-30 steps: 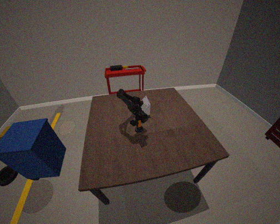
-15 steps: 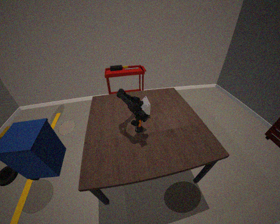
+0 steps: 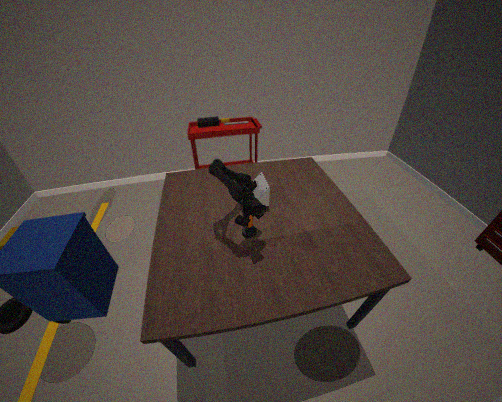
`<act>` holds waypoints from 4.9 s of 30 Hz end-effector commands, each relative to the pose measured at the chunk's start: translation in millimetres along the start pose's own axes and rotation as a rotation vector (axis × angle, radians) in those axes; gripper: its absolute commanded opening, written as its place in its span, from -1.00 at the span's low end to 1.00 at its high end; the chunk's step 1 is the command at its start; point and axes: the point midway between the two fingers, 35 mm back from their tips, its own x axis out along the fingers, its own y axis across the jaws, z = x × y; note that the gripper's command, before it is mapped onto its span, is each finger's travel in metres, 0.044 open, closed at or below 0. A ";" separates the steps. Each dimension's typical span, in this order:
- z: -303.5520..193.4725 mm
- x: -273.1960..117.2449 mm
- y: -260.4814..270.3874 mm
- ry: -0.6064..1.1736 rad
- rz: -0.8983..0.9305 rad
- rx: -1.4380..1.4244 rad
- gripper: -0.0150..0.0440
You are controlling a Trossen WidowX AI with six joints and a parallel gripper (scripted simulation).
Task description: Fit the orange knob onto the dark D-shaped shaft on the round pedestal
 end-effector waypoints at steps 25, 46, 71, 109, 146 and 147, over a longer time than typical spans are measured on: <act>5.0 -1.0 -7.7 -0.006 -0.008 -0.192 -0.49; 1.7 0.5 -2.0 -0.005 -0.008 -0.401 -0.49; 3.2 -4.5 -6.0 -0.005 -0.009 -0.611 -0.49; 1.6 1.2 -3.3 -0.003 -0.009 -0.820 -0.49; 2.5 -2.5 -5.5 -0.003 -0.010 -1.030 -0.49; 2.5 -2.3 -5.2 -0.003 -0.010 -1.030 -0.49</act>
